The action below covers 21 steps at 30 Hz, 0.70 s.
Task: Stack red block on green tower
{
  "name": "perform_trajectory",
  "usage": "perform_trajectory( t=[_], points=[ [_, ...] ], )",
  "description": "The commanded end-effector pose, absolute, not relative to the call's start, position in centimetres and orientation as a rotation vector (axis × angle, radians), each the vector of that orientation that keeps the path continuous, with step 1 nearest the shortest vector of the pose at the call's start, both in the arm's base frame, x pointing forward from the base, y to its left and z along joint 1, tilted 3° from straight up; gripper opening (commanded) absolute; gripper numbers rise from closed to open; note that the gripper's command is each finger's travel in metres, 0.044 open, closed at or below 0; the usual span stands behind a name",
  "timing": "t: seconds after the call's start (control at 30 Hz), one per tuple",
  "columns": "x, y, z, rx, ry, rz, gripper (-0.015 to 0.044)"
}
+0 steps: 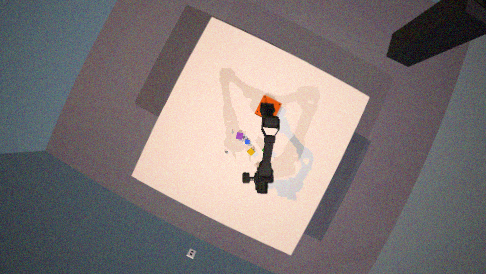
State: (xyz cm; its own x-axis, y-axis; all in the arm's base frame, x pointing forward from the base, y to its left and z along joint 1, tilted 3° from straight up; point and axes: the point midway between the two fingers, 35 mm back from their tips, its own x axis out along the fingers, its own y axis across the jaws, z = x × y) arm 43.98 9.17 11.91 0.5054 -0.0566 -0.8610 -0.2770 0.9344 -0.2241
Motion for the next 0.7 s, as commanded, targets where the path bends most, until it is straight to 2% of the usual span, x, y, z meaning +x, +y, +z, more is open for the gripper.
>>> perform_trajectory(
  t=[0.0,0.47,0.67],
  points=[
    [43.3,9.9,11.2,-0.203,1.135,0.078,0.044],
    [39.6,11.6,10.1,0.324,1.456,-0.311,0.044],
    [39.4,11.7,10.1,0.346,1.469,-0.335,0.044]
  ],
)
